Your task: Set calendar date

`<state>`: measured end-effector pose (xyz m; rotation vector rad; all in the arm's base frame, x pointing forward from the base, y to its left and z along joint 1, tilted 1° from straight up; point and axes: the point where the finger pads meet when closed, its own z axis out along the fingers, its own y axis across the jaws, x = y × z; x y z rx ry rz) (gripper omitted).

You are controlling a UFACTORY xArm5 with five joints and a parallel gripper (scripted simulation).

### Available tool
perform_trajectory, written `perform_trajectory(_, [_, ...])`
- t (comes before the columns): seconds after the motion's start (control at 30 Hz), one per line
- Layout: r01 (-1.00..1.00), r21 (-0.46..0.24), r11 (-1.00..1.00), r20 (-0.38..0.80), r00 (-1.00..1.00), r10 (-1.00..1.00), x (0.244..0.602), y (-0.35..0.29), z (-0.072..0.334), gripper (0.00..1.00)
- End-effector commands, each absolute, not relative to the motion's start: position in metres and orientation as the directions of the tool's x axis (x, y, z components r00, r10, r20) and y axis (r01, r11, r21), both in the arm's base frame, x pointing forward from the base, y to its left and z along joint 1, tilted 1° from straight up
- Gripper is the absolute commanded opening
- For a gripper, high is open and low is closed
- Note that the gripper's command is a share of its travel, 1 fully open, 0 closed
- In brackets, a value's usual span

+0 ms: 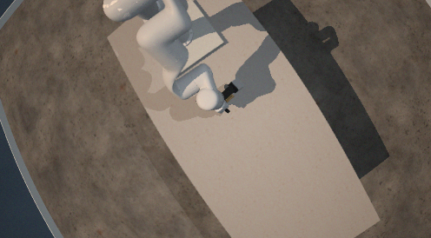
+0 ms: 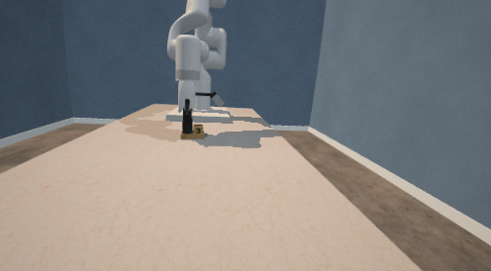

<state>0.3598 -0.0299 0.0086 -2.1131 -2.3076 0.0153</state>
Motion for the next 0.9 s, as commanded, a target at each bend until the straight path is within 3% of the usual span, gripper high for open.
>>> perform_trajectory(0.0, [0.996, -0.013, 0.088, 0.002, -0.088, 0.996, 0.3611, -0.0300, 0.0095, 0.29])
perform_trajectory(0.47, [0.996, -0.013, 0.088, 0.002, -0.088, 0.996, 0.3611, -0.0300, 0.0095, 0.29])
perform_trajectory(0.87, [0.996, -0.013, 0.088, 0.002, -0.088, 0.996, 0.3611, -0.0300, 0.0095, 0.45])
